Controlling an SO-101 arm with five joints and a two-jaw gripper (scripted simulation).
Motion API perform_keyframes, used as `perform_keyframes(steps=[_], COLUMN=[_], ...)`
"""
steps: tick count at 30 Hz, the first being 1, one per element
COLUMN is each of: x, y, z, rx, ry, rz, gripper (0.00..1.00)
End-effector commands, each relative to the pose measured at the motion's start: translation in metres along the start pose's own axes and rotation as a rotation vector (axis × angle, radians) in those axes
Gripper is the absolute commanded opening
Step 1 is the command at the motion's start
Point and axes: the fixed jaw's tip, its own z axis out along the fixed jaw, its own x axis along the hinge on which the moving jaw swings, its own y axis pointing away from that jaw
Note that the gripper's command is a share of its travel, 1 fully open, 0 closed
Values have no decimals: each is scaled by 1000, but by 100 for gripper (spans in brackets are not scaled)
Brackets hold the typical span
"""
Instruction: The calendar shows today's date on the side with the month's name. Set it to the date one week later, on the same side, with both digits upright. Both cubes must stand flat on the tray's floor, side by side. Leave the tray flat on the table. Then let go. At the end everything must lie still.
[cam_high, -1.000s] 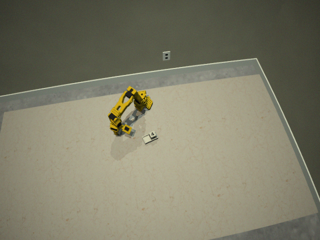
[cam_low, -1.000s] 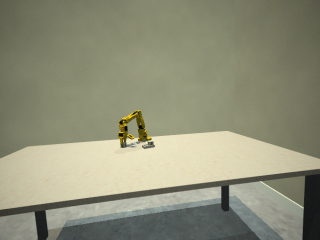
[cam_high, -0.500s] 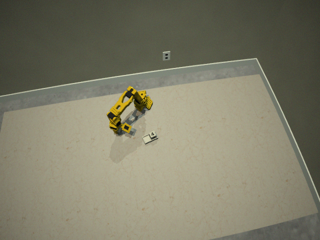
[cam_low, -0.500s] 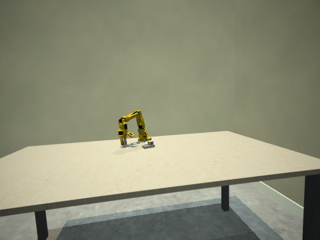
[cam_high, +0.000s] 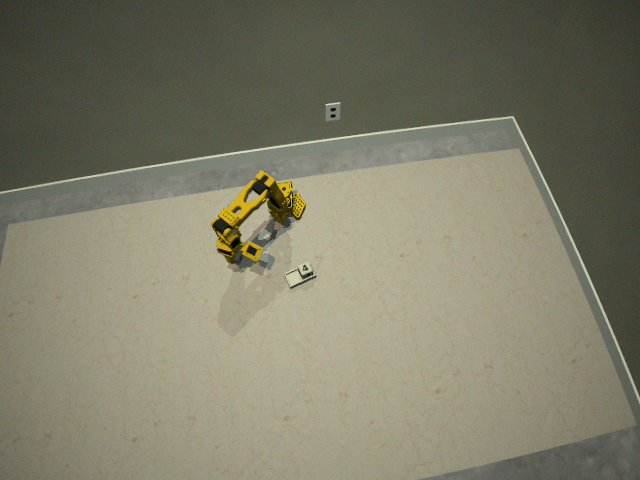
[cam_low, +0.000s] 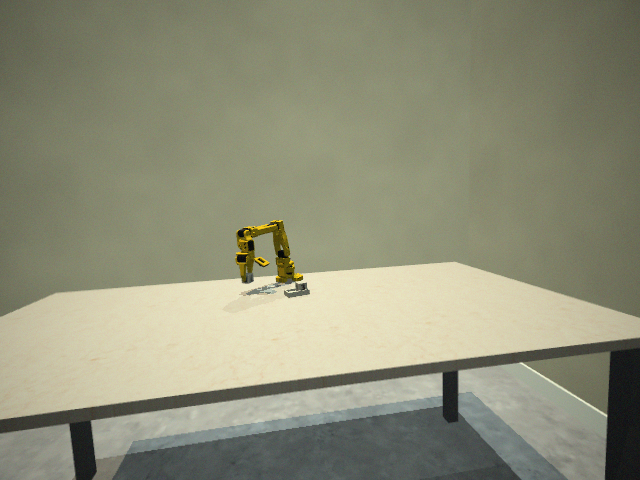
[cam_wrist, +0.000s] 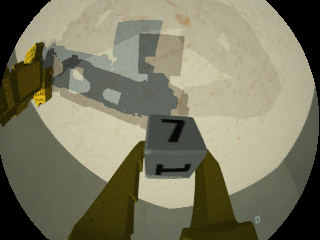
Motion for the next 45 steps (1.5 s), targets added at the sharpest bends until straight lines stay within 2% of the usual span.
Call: perform_keyframes(steps=[1,8,12,16,18,25,33,35,40,45], x=[2,-2,-13,-31,-31,-75,-124,-124,-144,-154], y=[-6,-8,-11,-15,-15,-18,-10,-10,-3,2], z=[-15,-15,-15,-15,-15,-14,-13,-13,-12,-12], rx=[75,75,75,75,75,73,70,70,69,68], ry=[26,27,27,28,28,31,34,34,35,35], rz=[-2,-26,-81,-171,-171,-386,-636,-636,-743,-795], gripper=[0,0,0,0,0,0,0,0,0,0])
